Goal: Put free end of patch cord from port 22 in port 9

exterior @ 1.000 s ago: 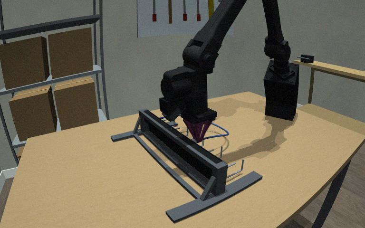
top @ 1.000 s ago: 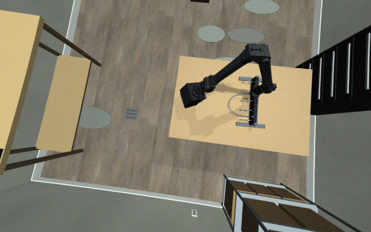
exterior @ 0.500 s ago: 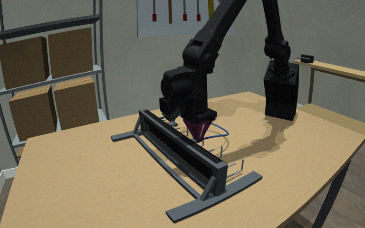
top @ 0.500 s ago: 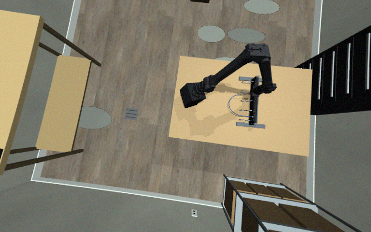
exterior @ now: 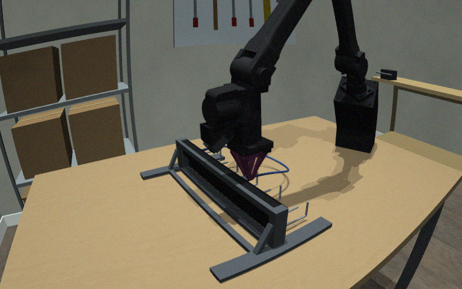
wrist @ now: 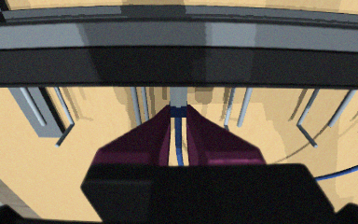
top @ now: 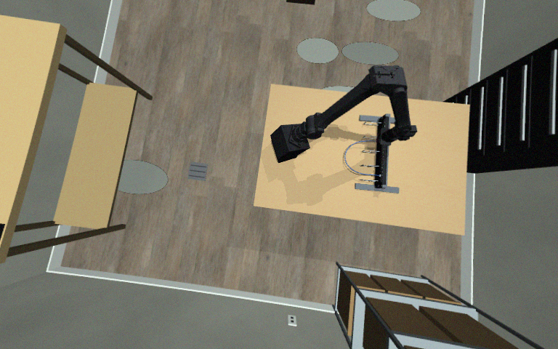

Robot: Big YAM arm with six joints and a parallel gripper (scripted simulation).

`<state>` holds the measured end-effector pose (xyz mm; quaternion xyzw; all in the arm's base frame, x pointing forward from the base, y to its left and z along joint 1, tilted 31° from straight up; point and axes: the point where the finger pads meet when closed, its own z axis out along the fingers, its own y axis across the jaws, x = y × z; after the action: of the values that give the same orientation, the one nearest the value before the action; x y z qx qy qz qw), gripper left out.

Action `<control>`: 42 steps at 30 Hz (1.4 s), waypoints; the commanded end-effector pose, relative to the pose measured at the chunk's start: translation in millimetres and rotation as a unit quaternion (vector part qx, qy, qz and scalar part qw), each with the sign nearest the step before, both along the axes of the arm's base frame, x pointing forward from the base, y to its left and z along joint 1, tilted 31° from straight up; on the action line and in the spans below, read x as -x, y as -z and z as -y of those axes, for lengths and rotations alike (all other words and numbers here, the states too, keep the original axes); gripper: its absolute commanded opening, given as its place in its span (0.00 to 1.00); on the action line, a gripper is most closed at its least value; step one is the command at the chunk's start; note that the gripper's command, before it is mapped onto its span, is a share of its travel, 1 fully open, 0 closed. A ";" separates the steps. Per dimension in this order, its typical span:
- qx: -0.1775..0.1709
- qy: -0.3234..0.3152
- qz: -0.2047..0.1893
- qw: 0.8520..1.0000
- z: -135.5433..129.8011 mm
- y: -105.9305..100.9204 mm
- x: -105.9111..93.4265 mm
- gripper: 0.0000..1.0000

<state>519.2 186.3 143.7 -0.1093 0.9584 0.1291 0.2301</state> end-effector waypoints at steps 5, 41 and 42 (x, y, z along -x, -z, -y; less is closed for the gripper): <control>-0.010 0.011 0.029 0.999 1.2 -29.6 -20.0 0.00; -0.009 0.010 0.026 1.000 1.8 -27.0 -17.5 0.00; -0.009 0.010 0.026 1.000 1.8 -27.0 -17.5 0.00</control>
<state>519.2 186.3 143.7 -0.1093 0.9584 0.1290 0.2301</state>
